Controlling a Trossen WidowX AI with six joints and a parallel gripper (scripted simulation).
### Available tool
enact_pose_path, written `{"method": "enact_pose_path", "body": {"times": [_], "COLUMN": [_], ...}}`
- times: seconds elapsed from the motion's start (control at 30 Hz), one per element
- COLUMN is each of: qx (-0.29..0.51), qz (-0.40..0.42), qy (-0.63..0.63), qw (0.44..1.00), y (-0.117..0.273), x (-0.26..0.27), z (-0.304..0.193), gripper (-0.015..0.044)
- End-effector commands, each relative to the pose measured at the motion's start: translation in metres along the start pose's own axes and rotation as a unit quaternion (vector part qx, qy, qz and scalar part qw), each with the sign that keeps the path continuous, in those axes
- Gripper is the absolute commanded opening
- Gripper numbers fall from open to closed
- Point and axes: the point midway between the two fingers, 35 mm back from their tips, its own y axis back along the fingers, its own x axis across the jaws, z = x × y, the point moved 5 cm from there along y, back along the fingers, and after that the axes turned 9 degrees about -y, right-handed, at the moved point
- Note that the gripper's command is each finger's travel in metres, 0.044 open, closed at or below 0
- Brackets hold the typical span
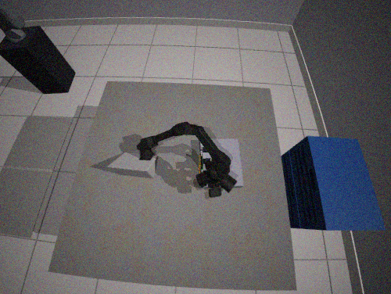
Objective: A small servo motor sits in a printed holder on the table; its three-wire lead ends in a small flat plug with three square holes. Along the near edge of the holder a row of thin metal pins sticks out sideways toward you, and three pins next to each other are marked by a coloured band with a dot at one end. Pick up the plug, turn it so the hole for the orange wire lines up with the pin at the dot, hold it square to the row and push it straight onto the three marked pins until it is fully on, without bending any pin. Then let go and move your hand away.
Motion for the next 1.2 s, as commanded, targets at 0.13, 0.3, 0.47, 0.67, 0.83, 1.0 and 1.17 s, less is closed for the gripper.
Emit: {"method": "enact_pose_path", "body": {"times": [0.13,0.3,0.47,0.67,0.83,1.0,1.17], "qx": [0.002,0.002,0.002,0.002,0.002,0.002,0.002], "qz": [-0.001,0.0,0.0,0.0,0.0,0.0,0.0], "qy": [-0.001,-0.001,-0.002,0.001,0.058,0.144,0.229], "qw": [1.0,1.0,1.0,1.0,0.998,0.99,0.973], "y": [0.004,0.021,0.041,0.058,0.061,0.064,0.067], "x": [-0.001,0.0,0.0,-0.001,-0.007,-0.016,-0.025], "z": [-0.001,-0.002,-0.002,0.0,0.003,0.008,0.014], "gripper": [0.0,0.0,0.0,0.0,0.0,0.0,0.0]}}
